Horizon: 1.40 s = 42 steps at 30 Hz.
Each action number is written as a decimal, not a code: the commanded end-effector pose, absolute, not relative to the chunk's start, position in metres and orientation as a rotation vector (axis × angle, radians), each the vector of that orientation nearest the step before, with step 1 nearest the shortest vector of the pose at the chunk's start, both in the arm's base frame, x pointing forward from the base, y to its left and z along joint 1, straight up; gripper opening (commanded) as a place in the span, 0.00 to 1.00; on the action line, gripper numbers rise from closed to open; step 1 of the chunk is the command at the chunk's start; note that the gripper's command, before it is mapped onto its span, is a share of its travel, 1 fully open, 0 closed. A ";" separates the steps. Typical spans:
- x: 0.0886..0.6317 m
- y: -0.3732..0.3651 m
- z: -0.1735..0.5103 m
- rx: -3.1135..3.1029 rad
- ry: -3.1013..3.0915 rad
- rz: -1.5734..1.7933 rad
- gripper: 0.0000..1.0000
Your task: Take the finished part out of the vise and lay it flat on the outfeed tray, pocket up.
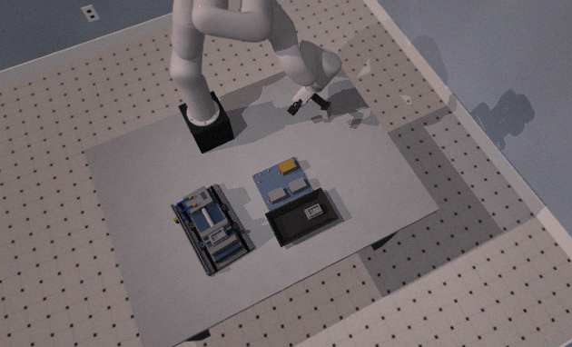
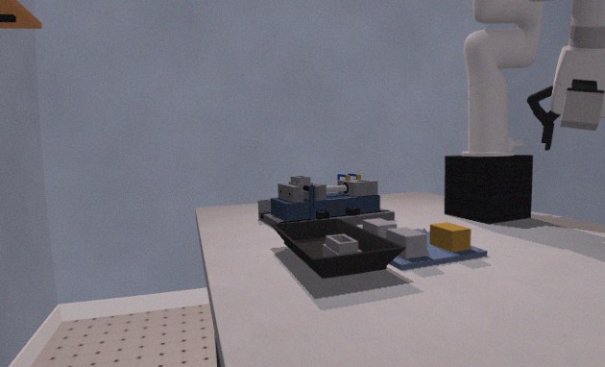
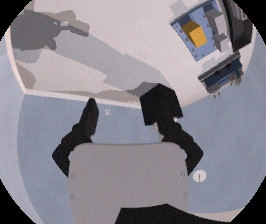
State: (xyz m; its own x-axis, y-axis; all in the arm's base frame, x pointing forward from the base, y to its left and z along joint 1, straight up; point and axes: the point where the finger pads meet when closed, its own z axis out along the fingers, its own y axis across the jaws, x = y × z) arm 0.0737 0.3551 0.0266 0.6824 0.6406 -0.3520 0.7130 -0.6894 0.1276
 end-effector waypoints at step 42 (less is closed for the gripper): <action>0.271 0.298 0.023 2.992 0.014 -0.346 1.00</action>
State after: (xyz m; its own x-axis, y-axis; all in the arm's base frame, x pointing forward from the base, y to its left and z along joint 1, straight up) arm 0.2403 0.3106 0.0225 0.9630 0.1023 -0.2494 0.1389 -0.9812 0.1338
